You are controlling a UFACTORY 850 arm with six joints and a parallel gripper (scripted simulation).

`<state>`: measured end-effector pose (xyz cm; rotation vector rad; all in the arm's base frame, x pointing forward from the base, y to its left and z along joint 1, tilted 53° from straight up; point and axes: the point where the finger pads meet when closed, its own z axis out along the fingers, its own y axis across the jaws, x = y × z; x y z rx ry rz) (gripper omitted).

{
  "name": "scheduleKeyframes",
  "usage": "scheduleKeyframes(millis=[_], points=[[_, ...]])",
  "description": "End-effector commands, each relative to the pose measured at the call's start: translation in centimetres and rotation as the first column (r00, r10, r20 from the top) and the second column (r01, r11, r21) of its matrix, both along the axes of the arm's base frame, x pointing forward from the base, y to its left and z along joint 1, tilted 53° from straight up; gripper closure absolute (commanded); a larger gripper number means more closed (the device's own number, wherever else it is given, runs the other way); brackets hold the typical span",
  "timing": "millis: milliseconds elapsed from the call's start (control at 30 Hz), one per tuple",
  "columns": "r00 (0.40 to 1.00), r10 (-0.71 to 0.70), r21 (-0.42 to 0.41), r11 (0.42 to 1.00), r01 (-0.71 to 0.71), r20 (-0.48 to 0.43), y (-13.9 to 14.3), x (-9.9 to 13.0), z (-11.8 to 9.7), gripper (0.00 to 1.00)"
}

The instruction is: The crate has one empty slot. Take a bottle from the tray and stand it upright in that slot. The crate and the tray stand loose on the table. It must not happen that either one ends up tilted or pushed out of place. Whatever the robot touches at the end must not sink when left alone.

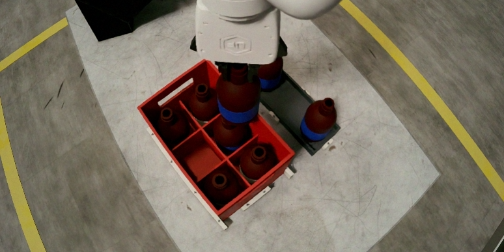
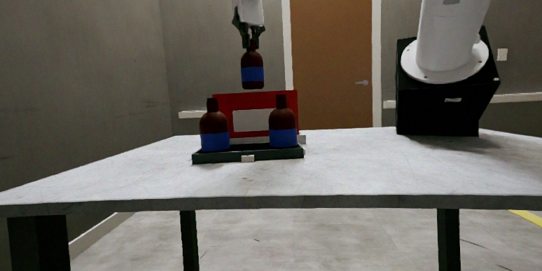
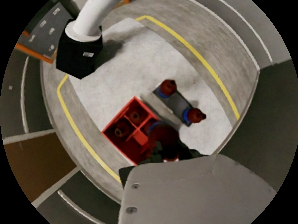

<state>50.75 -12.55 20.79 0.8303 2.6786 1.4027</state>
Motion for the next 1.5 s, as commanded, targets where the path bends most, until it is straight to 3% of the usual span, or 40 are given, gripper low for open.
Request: scheduleKeyframes(millis=[0,1467], points=[[1.0,0.0,-0.001,1.0,0.0,0.001,-0.7,0.3,-0.7,1.0],[1.0,0.0,-0.001,1.0,0.0,0.001,-5.7,2.1,-6.3,1.0]])
